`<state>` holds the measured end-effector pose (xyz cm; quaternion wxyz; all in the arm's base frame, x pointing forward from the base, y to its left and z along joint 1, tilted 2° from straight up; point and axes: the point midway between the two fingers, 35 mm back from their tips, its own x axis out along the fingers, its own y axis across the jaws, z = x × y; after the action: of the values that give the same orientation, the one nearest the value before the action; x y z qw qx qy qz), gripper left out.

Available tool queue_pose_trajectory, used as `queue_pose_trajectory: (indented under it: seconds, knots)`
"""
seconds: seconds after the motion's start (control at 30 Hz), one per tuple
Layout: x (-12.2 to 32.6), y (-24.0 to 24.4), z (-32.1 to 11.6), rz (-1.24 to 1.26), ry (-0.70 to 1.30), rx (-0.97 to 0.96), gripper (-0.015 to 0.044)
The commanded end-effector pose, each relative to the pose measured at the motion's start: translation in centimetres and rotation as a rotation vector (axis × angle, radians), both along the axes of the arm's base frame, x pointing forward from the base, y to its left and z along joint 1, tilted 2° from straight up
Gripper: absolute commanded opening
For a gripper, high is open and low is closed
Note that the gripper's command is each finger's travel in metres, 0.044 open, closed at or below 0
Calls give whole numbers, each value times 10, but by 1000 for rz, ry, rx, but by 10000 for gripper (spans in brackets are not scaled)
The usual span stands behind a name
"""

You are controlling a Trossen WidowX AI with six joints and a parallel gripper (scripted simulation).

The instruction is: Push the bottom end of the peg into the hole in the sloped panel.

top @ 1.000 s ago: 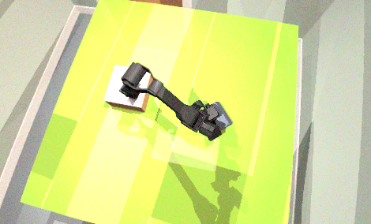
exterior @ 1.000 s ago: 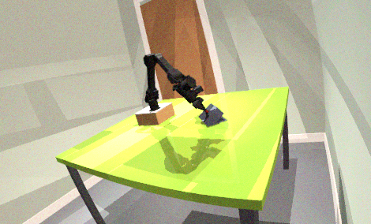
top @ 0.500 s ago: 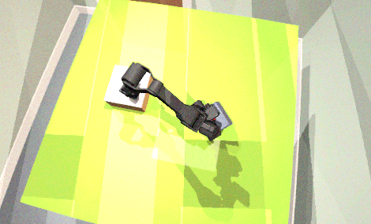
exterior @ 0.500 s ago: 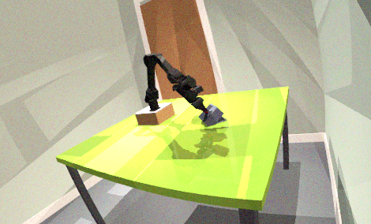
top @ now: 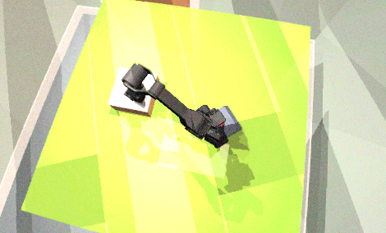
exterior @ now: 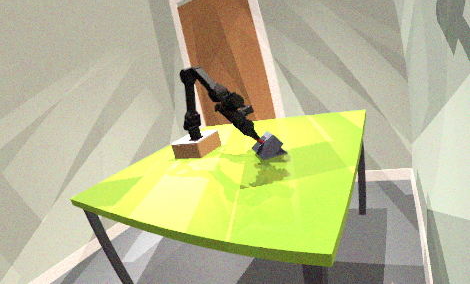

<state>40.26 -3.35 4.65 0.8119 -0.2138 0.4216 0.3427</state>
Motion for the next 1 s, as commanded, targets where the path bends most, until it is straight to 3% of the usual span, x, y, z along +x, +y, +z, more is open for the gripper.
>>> queue_pose_trajectory:
  seconds: [0.0, 0.97]
  knots:
    - [-3, -4, 11, 3, -7, -1, 440]
    - [-31, -33, 62, -3, 3, -2, 440]
